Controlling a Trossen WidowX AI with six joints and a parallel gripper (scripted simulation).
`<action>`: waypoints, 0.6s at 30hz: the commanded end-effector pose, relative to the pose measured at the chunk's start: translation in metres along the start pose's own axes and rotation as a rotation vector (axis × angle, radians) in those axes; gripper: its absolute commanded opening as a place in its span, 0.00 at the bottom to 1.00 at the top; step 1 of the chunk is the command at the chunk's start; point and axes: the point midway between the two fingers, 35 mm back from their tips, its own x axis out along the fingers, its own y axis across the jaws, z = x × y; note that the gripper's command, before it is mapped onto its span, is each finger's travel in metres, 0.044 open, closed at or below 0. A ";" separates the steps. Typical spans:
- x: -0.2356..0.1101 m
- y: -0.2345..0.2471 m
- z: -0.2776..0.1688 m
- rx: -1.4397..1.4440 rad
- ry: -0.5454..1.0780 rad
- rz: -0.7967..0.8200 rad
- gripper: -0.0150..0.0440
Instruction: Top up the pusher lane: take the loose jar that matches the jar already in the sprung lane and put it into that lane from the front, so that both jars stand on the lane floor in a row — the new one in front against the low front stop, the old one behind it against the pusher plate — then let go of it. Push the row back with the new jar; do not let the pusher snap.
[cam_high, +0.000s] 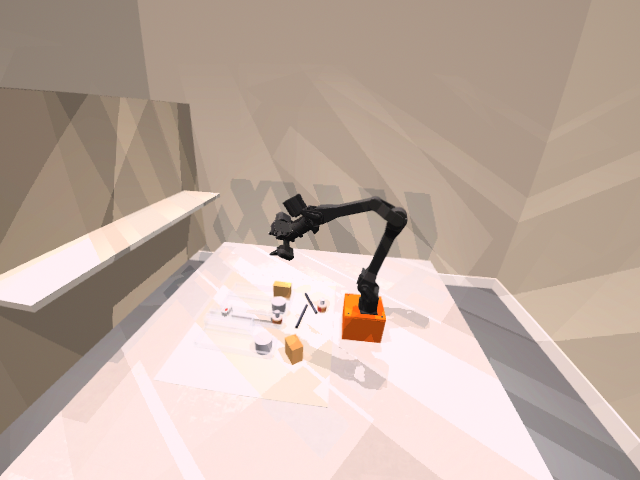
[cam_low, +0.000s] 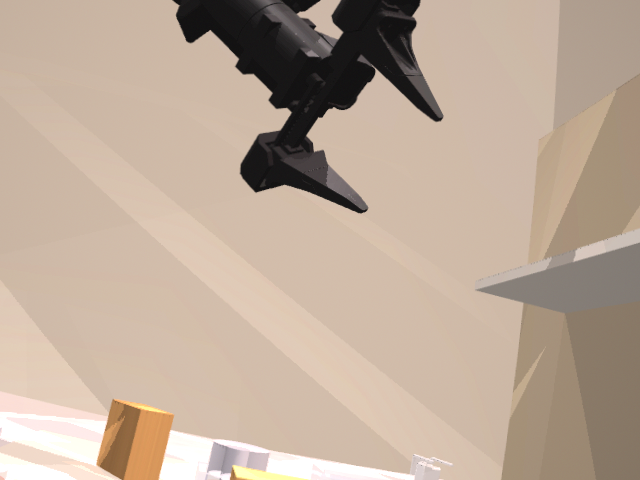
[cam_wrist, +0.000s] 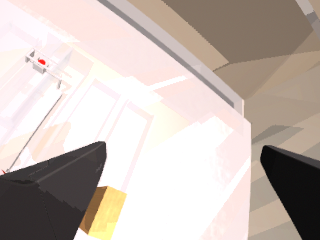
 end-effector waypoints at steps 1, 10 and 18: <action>0.007 0.027 -0.055 0.089 0.165 0.107 1.00; -0.022 0.108 -0.182 0.356 0.621 0.367 1.00; -0.046 0.144 -0.214 0.475 0.806 0.465 1.00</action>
